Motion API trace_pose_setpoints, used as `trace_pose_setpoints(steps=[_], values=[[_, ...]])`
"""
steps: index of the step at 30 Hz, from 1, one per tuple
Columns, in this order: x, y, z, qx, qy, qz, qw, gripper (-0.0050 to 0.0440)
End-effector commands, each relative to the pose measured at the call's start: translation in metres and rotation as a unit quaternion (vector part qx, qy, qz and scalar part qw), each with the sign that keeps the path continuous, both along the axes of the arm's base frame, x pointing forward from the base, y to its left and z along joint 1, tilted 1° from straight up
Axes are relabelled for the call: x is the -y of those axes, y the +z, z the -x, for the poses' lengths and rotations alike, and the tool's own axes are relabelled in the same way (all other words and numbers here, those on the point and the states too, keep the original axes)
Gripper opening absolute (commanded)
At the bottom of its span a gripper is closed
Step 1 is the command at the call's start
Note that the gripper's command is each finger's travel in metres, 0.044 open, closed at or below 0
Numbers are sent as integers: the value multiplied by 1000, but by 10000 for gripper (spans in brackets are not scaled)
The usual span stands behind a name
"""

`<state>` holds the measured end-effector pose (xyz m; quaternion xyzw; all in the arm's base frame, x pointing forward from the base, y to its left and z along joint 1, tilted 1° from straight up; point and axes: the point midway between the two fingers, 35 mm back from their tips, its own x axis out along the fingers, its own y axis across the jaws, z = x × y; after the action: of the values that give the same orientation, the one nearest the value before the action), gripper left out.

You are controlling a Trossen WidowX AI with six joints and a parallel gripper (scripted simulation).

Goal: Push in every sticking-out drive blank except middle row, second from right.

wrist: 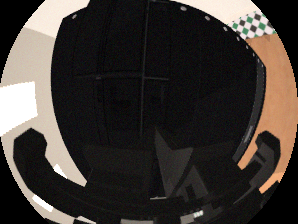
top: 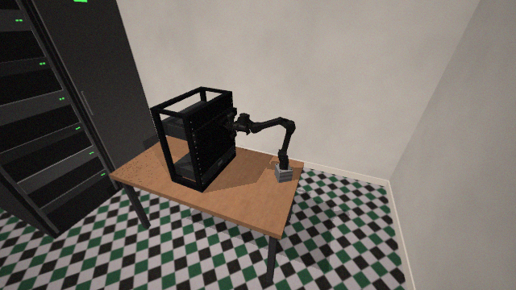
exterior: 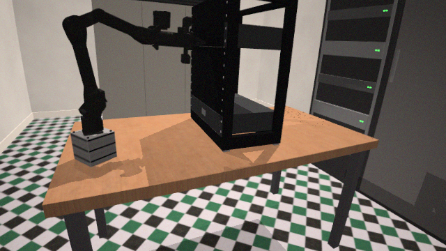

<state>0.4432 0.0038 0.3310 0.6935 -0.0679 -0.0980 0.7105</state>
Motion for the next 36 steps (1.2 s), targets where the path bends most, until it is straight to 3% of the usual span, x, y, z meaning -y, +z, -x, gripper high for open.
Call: trace_pose_setpoints(steps=[1,36], values=[[3,19,2,24,-3,-5,1000,0],[4,19,-2,24,-3,-5,1000,0]])
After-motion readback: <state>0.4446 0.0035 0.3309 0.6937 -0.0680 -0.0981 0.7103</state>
